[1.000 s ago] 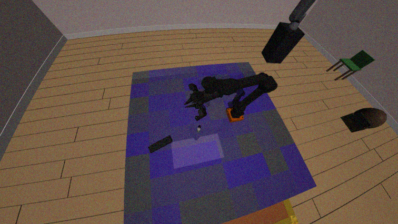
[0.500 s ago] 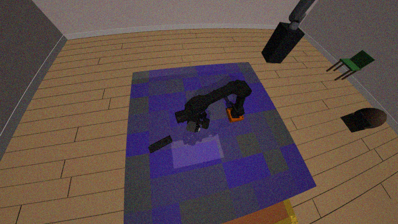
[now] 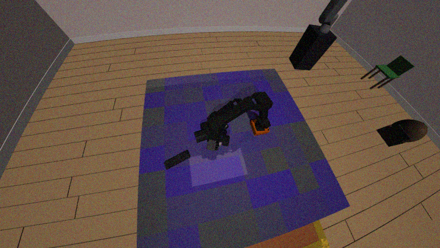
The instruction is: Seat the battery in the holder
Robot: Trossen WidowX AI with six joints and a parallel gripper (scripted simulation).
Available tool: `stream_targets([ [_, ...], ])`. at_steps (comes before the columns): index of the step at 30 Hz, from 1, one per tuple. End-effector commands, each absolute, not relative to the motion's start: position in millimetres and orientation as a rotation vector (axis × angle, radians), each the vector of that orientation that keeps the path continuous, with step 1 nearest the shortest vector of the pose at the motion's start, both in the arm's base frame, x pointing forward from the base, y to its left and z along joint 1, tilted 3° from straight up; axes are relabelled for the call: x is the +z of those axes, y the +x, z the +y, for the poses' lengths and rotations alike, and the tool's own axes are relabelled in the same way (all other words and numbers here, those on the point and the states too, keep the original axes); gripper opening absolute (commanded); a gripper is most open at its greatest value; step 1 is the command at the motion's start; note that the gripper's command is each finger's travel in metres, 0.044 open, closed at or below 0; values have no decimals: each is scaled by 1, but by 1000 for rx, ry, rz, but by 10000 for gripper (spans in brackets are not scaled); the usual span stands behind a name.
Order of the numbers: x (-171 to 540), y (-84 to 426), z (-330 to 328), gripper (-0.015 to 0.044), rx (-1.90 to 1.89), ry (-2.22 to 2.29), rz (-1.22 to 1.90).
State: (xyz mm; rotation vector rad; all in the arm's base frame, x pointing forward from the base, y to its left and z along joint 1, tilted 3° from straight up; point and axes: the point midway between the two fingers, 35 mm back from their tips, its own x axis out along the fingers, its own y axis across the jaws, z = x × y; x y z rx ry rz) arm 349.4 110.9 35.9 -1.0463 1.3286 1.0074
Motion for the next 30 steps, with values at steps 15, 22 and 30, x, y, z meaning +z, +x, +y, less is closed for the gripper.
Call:
stream_targets([
  [15,26,328,116,0,1013,-1052,1334],
  [22,26,317,119,0,1013,-1051,1335],
  [30,26,304,122,0,1014,-1050,1335],
])
